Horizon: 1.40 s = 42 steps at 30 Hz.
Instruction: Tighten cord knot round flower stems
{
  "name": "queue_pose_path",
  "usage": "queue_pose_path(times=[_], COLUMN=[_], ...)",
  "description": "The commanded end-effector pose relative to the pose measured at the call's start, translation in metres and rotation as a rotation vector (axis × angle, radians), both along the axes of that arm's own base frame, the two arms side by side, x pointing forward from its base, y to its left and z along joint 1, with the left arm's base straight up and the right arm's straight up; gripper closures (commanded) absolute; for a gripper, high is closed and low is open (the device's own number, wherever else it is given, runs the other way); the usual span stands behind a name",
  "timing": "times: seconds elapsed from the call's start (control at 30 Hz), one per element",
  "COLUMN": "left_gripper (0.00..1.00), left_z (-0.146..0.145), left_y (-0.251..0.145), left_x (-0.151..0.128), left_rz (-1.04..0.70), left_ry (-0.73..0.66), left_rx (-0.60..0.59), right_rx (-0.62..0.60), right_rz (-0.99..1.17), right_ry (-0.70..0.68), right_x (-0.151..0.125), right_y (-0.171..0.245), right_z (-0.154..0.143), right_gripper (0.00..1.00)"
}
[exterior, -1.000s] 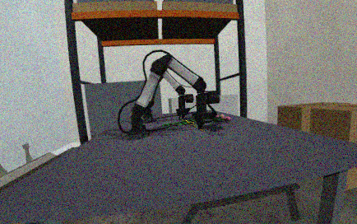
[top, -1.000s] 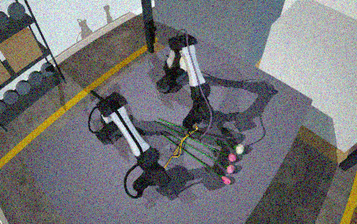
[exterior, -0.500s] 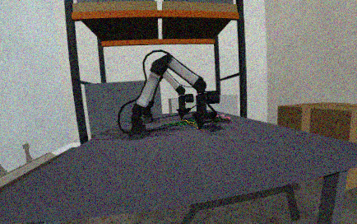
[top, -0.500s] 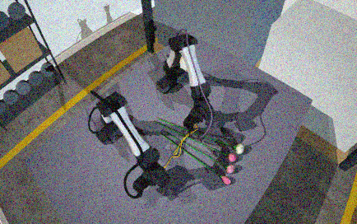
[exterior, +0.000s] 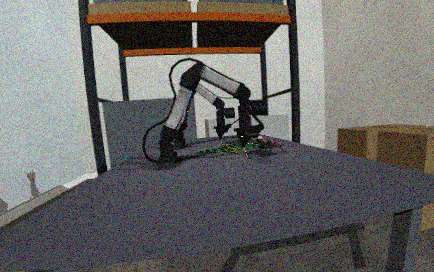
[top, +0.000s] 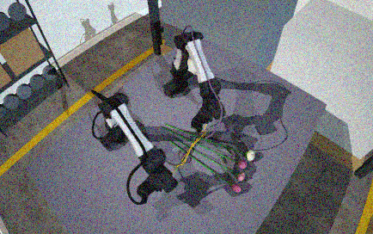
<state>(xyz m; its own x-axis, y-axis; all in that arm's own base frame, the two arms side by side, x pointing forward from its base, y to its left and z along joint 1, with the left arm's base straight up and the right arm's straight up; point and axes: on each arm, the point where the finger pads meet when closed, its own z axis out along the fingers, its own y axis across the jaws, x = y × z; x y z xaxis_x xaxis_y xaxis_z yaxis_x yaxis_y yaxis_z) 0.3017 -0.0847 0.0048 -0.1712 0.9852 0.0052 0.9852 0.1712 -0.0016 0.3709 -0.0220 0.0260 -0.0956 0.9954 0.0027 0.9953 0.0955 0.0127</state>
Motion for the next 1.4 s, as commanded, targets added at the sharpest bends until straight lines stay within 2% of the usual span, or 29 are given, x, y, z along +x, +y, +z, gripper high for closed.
queue_pose_path(times=[0.0,0.27,0.37,0.43,0.5,0.63,0.77,0.87,1.13,1.37], left_gripper=[1.0,1.0,1.0,1.0,1.0,1.0,1.0,1.0,1.0,1.0], left_z=[0.043,0.104,0.129,0.129,0.14,0.166,0.21,0.227,0.251,0.252], left_y=[-0.002,-0.001,0.0,0.0,0.0,0.0,0.0,0.001,0.001,0.0], left_x=[0.006,0.004,0.003,0.003,0.004,0.004,0.003,0.002,0.001,0.002], left_rz=[0.0,0.0,0.0,0.0,0.001,0.001,-0.002,-0.004,-0.009,-0.01], left_ry=[-0.028,-0.028,-0.026,-0.026,-0.007,0.007,-0.131,-0.19,-0.271,-0.276], left_rx=[-0.024,-0.024,-0.023,-0.023,-0.014,-0.002,-0.032,-0.049,-0.071,-0.077], right_rx=[-0.01,-0.01,-0.004,-0.004,0.001,-0.004,-0.008,-0.01,-0.009,-0.014], right_rz=[-0.001,0.0,0.0,0.0,-0.002,-0.014,-0.021,-0.024,-0.03,-0.028], right_ry=[-0.022,-0.022,0.012,0.012,0.019,-0.116,-0.216,-0.27,-0.323,-0.349], right_x=[0.001,-0.001,-0.001,-0.001,-0.001,-0.002,-0.003,-0.004,-0.001,-0.004], right_y=[0.001,0.002,0.002,0.002,0.002,0.001,0.001,0.001,0.001,0.001], right_z=[0.042,0.103,0.117,0.117,0.13,0.178,0.21,0.227,0.243,0.252], right_gripper=[1.0,1.0,1.0,1.0,1.0,1.0,1.0,1.0,1.0,1.0])
